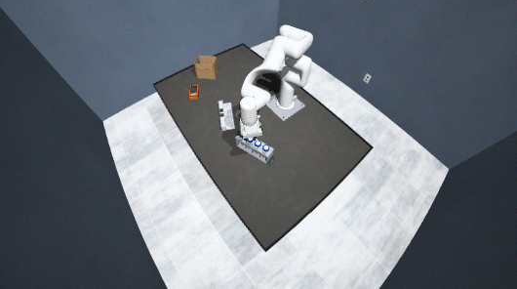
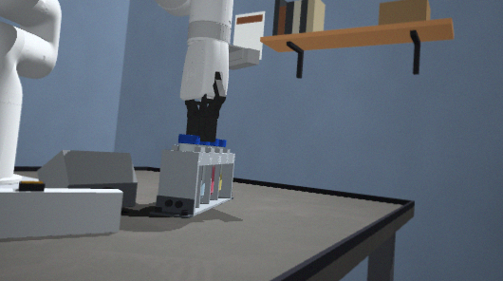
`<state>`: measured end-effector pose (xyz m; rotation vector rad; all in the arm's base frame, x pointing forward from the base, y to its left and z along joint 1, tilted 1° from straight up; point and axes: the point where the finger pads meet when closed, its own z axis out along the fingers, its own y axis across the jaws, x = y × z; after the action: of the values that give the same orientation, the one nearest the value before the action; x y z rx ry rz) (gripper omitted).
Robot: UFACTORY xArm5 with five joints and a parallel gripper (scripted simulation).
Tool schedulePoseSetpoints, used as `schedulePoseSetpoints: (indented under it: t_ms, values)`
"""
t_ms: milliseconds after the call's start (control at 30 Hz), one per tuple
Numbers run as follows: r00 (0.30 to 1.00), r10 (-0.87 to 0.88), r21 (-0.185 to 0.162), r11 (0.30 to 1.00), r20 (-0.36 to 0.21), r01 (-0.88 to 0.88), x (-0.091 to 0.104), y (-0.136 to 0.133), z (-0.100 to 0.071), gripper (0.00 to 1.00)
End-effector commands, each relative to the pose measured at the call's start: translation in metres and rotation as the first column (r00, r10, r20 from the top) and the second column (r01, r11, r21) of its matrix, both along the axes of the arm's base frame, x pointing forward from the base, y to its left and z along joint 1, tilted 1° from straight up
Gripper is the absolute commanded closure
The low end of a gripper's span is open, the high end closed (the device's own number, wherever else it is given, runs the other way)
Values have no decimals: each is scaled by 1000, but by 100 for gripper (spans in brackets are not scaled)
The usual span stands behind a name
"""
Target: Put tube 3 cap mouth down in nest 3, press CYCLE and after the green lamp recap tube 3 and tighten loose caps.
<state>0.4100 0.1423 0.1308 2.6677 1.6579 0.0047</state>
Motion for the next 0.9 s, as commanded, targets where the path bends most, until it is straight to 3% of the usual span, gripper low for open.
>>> schedulePoseSetpoints:
  t_ms: [0, 367, 400, 867]
  values:
    - [1000, 0, -11, 1000, 8, 0, 1, 0, 0, 54]
    - [1000, 0, -11, 1000, 8, 0, 1, 0, -3, 54]
    - [1000, 0, -11, 1000, 8, 0, 1, 0, -3, 100]
    - [1000, 0, -11, 1000, 8, 0, 1, 0, -3, 100]
